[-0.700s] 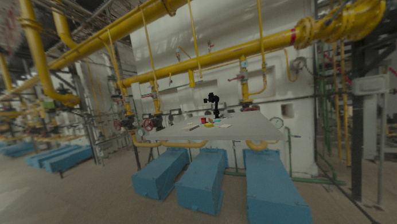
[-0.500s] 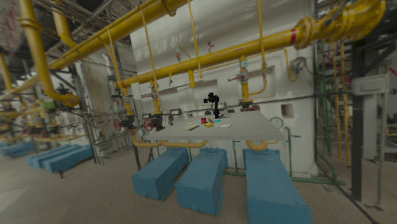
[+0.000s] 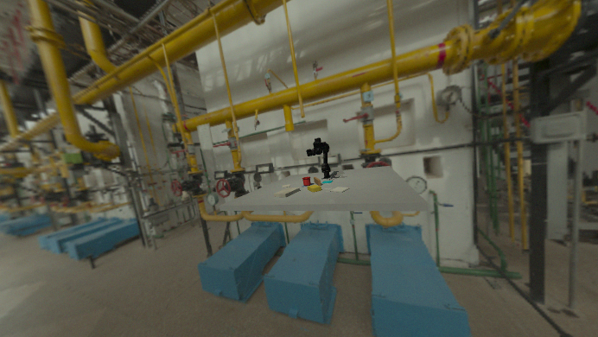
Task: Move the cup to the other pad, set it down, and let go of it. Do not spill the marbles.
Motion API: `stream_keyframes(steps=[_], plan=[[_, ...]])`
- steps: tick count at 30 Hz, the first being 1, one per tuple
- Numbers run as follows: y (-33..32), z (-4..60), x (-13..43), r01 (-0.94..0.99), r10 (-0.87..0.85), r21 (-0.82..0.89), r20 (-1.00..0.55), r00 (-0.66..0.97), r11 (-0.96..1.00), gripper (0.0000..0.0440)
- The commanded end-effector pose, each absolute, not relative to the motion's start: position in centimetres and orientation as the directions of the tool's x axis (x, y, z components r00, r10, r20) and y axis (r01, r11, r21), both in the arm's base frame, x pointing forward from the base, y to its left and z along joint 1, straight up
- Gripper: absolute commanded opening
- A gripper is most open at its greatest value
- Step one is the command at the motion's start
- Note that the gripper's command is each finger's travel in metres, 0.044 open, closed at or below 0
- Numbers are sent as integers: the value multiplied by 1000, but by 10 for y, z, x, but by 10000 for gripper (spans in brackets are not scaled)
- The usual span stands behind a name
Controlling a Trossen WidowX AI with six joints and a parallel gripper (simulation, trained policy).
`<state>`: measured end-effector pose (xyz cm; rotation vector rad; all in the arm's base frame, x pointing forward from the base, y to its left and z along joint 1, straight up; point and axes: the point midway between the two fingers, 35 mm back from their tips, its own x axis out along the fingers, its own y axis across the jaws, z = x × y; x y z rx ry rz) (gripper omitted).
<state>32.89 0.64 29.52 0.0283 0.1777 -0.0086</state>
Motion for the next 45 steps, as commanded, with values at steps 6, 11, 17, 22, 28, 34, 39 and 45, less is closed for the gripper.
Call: stream_keyframes(steps=[6,11,17,22,28,34,39,45], plan=[[14,287,339,10,8,61,-292,956,998,109],[18,281,344,15,15,79,-361,932,997,121],[22,274,349,28,18,97,-444,896,995,123],[25,268,353,41,19,107,-511,859,993,118],[27,260,356,59,17,110,-590,807,992,108],[29,251,357,74,12,101,-665,747,992,96],[29,243,358,84,4,86,-724,690,993,92],[27,233,358,92,-9,61,-787,617,994,104]])
